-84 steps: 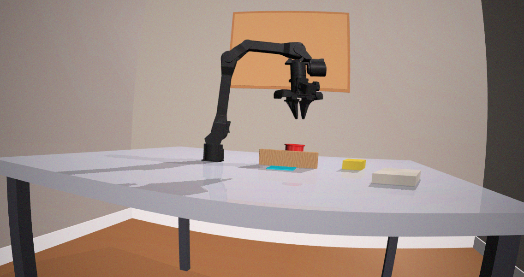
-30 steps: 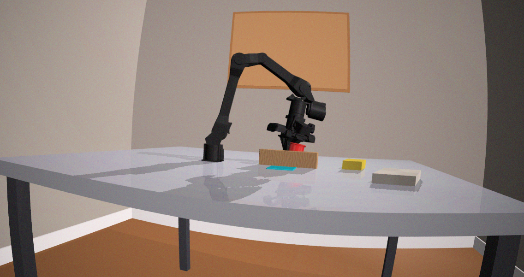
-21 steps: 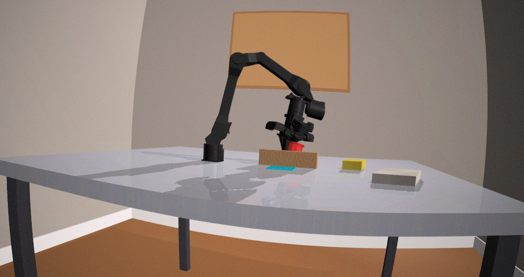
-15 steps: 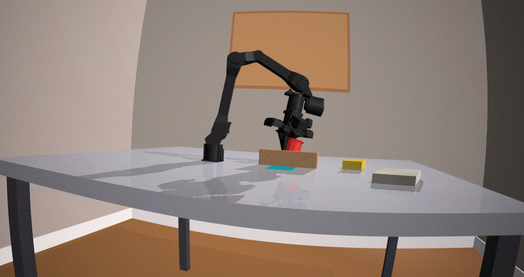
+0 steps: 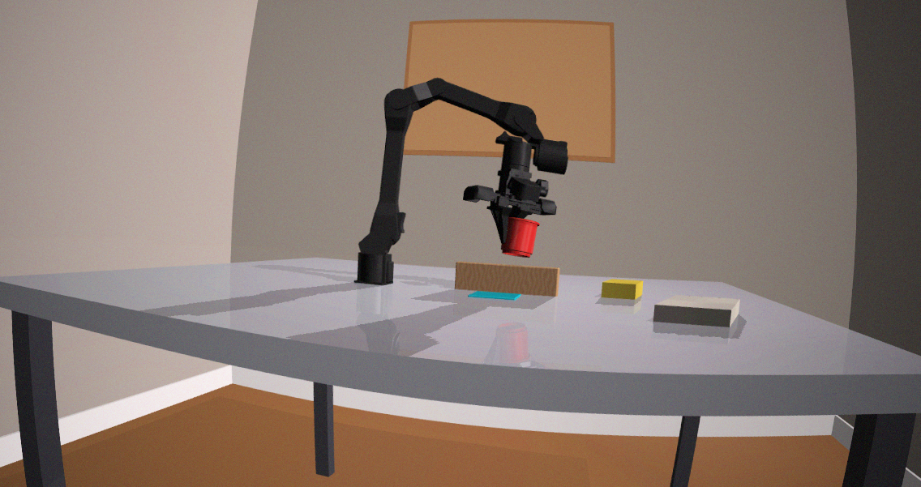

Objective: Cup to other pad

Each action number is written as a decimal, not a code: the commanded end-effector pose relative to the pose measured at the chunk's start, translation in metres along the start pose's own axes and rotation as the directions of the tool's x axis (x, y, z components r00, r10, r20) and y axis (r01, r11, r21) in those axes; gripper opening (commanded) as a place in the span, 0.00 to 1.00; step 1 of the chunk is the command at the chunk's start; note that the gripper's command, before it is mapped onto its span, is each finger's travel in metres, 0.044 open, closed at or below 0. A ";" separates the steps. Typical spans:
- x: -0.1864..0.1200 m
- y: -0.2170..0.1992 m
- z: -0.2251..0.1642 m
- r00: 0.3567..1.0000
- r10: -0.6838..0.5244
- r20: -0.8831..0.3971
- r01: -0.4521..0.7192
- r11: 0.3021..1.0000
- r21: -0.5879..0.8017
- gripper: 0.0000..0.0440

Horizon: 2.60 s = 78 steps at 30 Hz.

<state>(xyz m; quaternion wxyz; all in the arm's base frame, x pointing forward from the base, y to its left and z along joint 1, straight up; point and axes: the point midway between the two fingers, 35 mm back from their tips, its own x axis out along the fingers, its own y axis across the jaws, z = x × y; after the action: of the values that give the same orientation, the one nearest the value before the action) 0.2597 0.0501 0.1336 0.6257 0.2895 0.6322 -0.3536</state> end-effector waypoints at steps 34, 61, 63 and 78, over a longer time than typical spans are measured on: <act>0.008 -0.038 0.089 0.988 0.114 0.109 -0.139 0.956 0.259 0.00; 0.073 -0.074 0.086 0.993 0.076 0.087 -0.102 0.928 0.357 0.05; 0.076 -0.077 0.085 0.994 0.070 0.083 -0.096 0.926 0.366 0.07; 0.064 -0.080 0.090 0.977 0.163 0.140 -0.206 0.894 0.397 0.39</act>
<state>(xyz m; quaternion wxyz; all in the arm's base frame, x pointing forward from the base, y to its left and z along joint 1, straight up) 0.2463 -0.0741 0.0787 0.6127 0.4497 0.4834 -0.4344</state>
